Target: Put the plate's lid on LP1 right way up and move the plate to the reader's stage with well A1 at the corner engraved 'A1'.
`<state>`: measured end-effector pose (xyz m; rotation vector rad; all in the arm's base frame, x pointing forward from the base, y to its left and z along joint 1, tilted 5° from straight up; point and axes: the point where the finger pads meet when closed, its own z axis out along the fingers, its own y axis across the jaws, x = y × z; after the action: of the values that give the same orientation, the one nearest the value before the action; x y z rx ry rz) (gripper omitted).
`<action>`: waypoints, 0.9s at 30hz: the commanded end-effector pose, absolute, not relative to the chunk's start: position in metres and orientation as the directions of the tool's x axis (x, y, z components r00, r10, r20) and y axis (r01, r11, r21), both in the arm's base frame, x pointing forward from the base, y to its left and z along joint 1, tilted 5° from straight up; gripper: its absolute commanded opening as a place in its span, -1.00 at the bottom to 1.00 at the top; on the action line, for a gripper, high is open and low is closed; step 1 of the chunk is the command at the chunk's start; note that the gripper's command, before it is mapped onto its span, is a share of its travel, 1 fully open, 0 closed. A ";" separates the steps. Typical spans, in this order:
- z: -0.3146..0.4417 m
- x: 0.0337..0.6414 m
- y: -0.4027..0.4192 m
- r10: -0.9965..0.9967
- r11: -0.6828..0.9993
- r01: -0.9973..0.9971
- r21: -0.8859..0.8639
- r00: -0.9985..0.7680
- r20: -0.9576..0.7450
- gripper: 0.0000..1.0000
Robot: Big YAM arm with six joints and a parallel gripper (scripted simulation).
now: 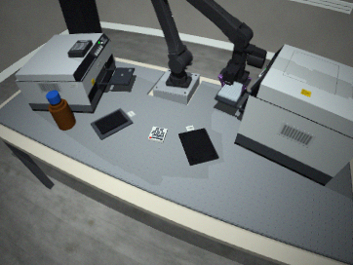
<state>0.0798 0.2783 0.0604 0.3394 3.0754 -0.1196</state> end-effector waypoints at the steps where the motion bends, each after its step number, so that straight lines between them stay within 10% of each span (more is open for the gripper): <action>1: 0.054 0.074 0.277 0.218 0.972 0.222 -0.076 -0.975 -0.050 0.72; 27: 0.072 0.077 0.290 0.219 0.974 0.221 -0.040 -0.974 -0.051 0.72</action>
<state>0.0783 0.2750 0.0529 0.3400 3.0761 -0.1361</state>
